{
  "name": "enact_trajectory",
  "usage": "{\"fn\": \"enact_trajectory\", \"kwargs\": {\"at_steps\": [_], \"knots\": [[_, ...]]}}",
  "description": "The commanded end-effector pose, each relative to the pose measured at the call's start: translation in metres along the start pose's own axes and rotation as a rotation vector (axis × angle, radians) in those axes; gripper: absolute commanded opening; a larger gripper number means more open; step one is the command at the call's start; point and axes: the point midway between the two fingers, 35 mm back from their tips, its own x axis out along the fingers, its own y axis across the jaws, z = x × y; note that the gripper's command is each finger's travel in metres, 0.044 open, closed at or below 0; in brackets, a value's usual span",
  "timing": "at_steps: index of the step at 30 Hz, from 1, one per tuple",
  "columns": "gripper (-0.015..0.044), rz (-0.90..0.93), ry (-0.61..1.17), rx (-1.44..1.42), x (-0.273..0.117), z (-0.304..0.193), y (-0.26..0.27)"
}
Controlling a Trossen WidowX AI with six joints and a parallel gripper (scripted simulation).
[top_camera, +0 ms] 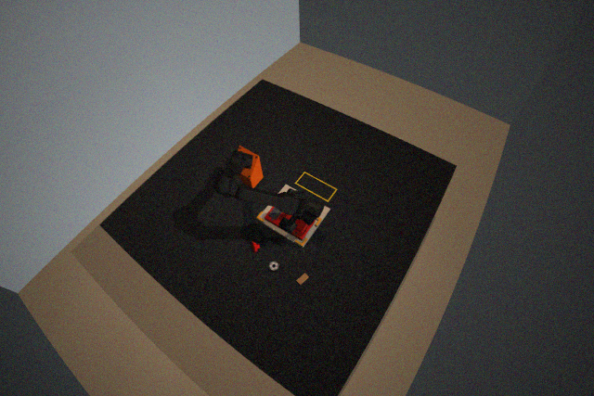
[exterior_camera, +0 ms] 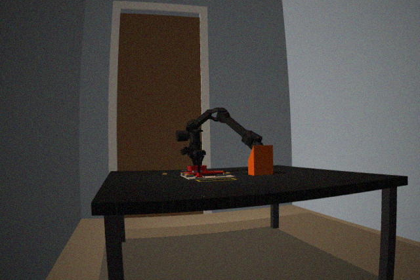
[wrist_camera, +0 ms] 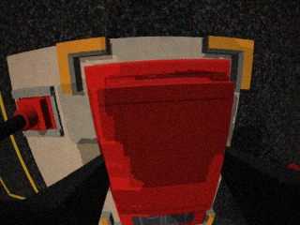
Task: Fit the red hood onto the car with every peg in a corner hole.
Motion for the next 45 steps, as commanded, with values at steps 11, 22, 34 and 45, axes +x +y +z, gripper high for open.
{"fn": "enact_trajectory", "kwargs": {"at_steps": [11, 22, 34, 45], "knots": [[0.0000, -0.001, 0.001, -0.002, 0.006, 0.000, 0.000], [0.0053, 0.000, 0.000, 0.000, 0.006, 0.000, 0.000], [0.0368, 0.000, 0.000, 0.000, 0.006, 0.000, 0.000], [0.0440, -0.003, -0.029, -0.001, -0.033, -0.001, 0.001]]}}
